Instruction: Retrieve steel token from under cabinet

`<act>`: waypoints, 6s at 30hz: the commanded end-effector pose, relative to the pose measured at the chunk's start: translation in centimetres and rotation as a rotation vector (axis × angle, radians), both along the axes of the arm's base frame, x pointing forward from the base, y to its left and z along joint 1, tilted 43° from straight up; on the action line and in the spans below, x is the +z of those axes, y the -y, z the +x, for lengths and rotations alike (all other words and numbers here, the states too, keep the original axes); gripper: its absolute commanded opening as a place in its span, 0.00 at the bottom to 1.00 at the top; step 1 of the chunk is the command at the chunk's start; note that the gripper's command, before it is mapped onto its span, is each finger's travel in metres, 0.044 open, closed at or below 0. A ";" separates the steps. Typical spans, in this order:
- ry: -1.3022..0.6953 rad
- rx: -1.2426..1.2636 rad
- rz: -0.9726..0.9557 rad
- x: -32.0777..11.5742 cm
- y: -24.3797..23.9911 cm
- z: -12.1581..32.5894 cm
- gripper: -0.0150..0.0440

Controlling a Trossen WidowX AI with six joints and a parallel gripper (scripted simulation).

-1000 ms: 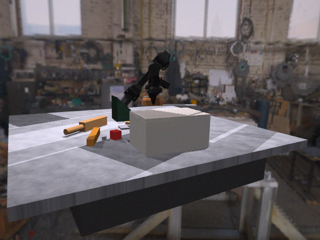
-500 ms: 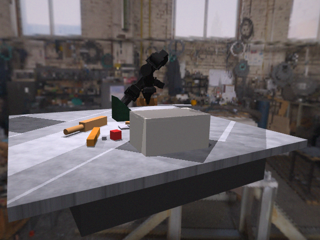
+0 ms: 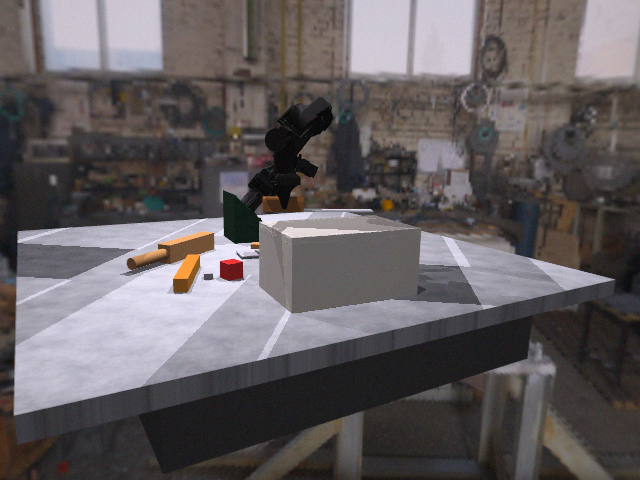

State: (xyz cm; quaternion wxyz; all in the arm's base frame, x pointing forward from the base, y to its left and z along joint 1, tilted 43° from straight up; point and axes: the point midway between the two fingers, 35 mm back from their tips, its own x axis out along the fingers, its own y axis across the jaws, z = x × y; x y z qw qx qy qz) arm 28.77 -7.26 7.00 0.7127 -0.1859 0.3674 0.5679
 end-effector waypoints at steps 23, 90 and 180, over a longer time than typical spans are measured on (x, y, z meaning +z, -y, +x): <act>0.006 -0.008 -0.001 -3.6 4.0 -1.7 0.25; -0.193 -0.224 0.025 -4.6 5.0 -2.4 0.25; -0.631 -0.704 0.083 -5.8 5.2 -2.4 0.25</act>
